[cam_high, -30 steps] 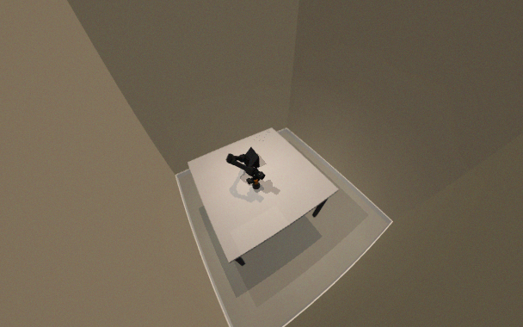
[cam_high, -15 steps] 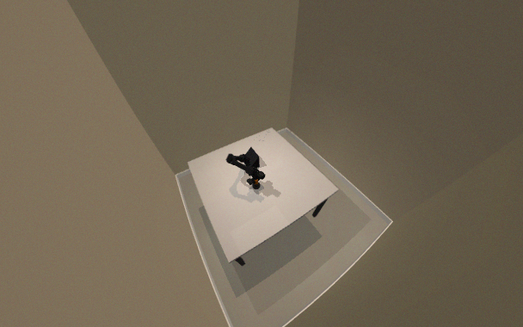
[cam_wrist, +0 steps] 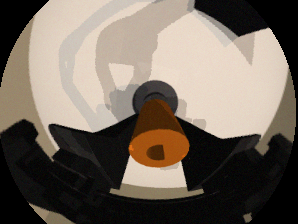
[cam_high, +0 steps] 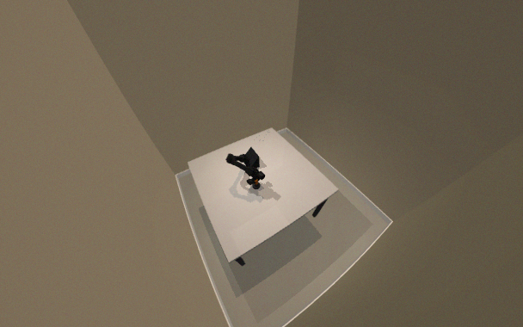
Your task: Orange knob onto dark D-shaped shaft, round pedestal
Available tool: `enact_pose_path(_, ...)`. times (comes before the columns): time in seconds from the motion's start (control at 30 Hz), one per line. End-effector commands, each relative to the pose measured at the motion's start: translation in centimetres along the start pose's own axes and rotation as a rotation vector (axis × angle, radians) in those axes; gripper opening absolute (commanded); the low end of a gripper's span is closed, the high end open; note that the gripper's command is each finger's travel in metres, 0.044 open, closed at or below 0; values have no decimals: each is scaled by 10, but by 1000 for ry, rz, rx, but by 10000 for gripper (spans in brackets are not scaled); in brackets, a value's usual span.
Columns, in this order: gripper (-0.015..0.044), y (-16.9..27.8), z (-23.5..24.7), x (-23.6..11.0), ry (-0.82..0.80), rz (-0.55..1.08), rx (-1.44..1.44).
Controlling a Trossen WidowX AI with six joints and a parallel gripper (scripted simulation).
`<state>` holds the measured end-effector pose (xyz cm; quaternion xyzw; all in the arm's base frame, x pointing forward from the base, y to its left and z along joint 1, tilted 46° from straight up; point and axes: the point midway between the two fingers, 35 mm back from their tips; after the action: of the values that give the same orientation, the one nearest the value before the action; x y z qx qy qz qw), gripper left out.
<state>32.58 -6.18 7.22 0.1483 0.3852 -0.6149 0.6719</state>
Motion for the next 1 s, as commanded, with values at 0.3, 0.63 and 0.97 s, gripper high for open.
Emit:
enact_pose_path(0.3,0,0,-2,-4,-2,4,-4)
enact_pose_path(0.63,0,2,-4,-5,-1,5,452)
enact_pose_path(0.97,0,1,-2,-2,0,5,1150)
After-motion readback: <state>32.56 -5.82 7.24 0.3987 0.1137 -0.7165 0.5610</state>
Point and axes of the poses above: the point midway between the two fingers, 35 mm back from their tips, its own x axis out along the fingers, its own z axis across the jaws, y = z × x, and after that the axes turned 15 degrees about -x, right-handed
